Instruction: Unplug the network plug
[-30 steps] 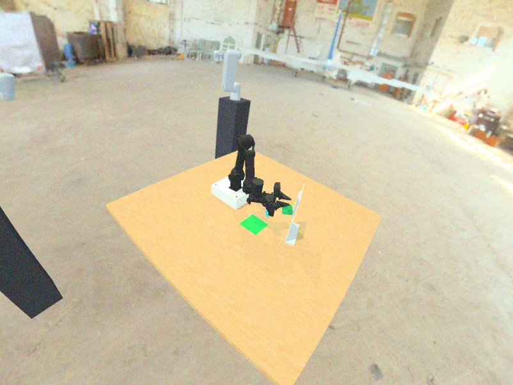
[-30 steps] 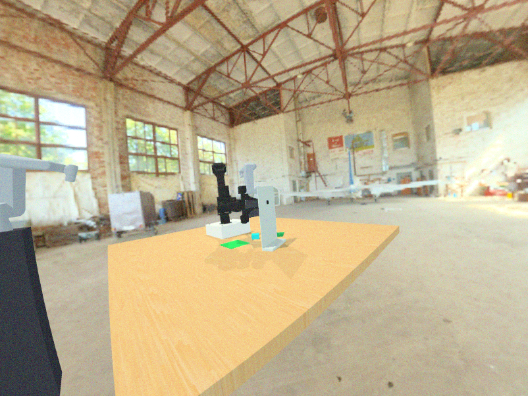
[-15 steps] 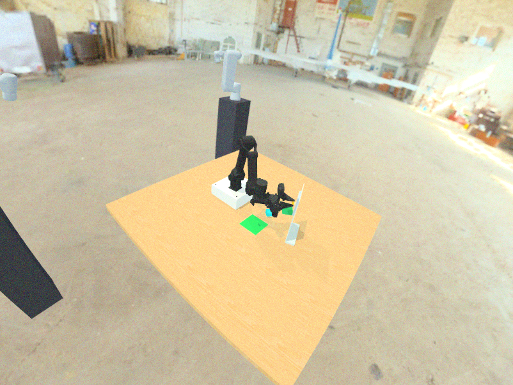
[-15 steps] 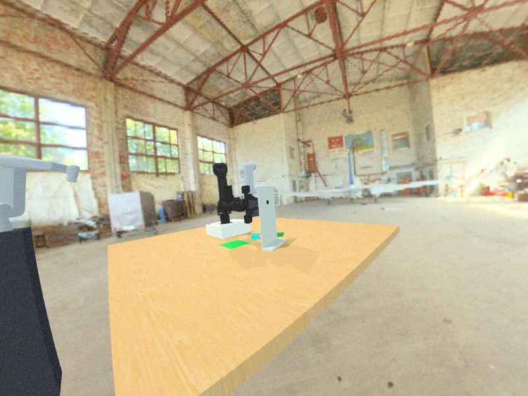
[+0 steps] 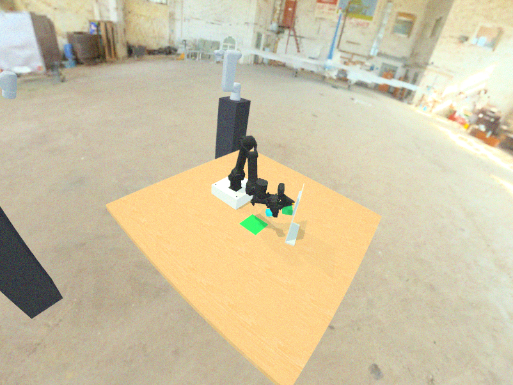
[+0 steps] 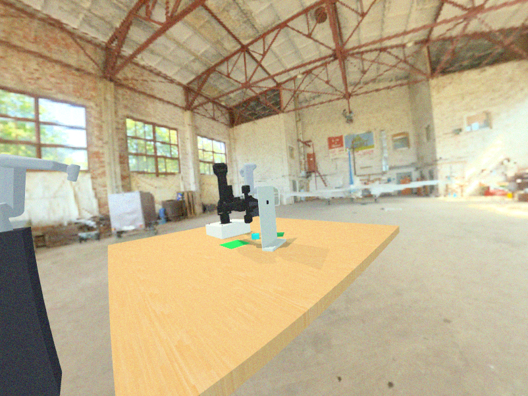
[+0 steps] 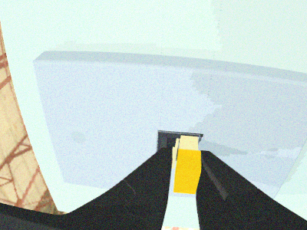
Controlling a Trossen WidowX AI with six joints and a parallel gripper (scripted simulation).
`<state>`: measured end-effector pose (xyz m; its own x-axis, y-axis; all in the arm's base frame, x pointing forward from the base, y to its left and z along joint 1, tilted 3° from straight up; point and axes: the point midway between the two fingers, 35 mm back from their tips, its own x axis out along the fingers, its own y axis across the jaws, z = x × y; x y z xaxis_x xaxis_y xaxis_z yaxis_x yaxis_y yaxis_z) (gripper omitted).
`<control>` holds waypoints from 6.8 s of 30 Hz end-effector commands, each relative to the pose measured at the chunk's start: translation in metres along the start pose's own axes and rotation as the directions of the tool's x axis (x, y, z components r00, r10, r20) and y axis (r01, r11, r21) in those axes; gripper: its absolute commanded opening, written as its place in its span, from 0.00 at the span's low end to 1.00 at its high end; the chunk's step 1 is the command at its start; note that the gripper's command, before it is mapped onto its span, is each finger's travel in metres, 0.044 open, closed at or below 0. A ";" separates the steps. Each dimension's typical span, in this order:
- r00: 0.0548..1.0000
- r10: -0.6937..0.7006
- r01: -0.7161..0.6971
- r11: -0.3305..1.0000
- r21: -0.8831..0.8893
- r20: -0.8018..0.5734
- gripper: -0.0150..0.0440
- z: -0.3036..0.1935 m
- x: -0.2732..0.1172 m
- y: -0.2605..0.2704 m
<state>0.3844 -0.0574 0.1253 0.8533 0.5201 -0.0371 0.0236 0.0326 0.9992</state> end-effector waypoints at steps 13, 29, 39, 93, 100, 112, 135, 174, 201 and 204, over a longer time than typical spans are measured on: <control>1.000 -0.001 0.001 1.000 0.005 0.004 0.25 0.000 -0.003 0.000; 1.000 -0.002 0.002 1.000 0.005 0.004 0.25 -0.004 -0.015 -0.001; 1.000 -0.003 0.003 1.000 0.005 0.004 0.25 -0.006 -0.023 -0.001; 1.000 -0.006 0.006 1.000 0.006 0.004 0.25 -0.013 -0.063 -0.001; 1.000 -0.006 0.006 1.000 0.011 0.007 0.25 -0.012 -0.064 0.001; 1.000 -0.007 0.007 1.000 0.008 0.006 0.25 -0.013 -0.071 0.027; 0.996 -0.048 0.040 0.993 0.113 0.074 0.25 -0.015 -0.076 0.050; 0.605 -0.659 0.142 0.641 0.754 0.447 0.25 -0.014 -0.083 -0.067; 0.070 -0.820 0.112 0.572 0.813 0.567 0.25 -0.040 -0.150 -0.102; 0.070 -0.820 0.112 0.572 0.813 0.567 0.25 -0.040 -0.150 -0.102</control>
<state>0.2359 -0.1034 0.0280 0.3494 -0.4597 -0.8165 0.5363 -0.6164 0.5766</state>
